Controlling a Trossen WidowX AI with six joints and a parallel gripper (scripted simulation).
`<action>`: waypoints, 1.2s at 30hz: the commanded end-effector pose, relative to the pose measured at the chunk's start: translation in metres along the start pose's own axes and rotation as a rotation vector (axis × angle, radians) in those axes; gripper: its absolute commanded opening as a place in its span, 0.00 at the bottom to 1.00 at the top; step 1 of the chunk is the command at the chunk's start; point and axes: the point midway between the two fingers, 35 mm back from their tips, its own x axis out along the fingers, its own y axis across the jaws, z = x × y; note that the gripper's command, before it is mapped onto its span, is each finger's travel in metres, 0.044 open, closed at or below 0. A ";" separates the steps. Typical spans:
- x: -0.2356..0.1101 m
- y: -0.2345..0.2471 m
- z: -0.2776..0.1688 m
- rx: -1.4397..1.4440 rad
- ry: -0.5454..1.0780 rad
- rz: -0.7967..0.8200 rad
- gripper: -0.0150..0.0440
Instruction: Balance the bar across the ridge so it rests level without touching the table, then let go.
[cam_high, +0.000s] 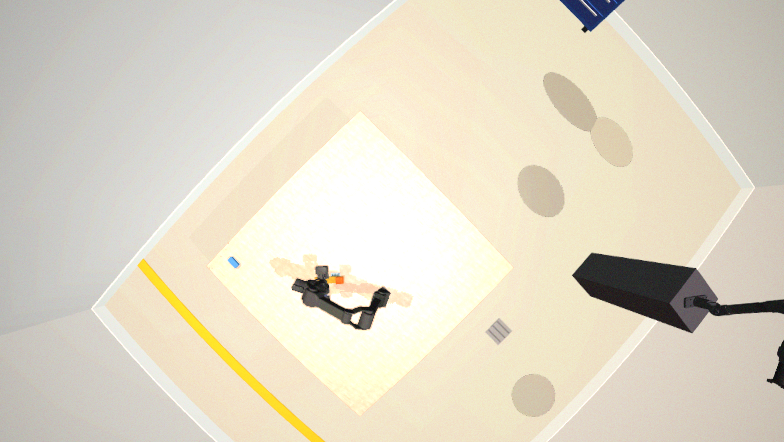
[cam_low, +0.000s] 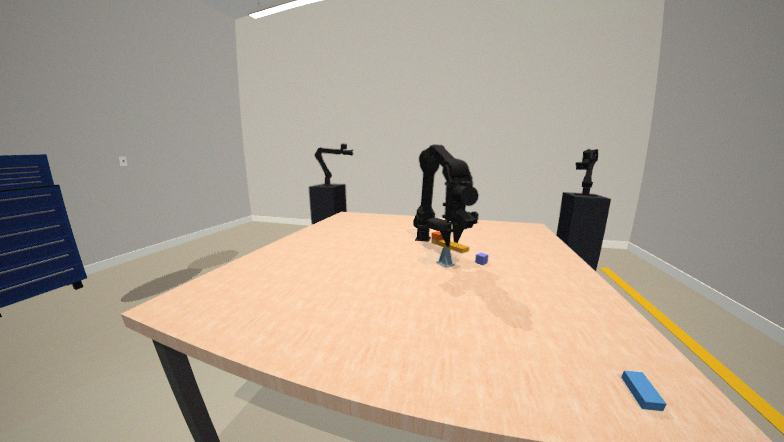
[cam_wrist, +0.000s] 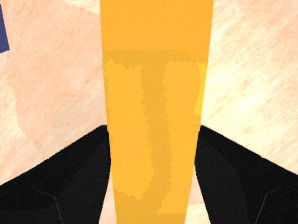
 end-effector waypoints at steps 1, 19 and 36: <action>0.002 0.001 -0.001 -0.001 0.002 0.003 0.25; 0.004 0.001 0.000 -0.001 0.002 0.003 0.25; 0.005 0.001 0.000 -0.001 0.002 0.003 0.25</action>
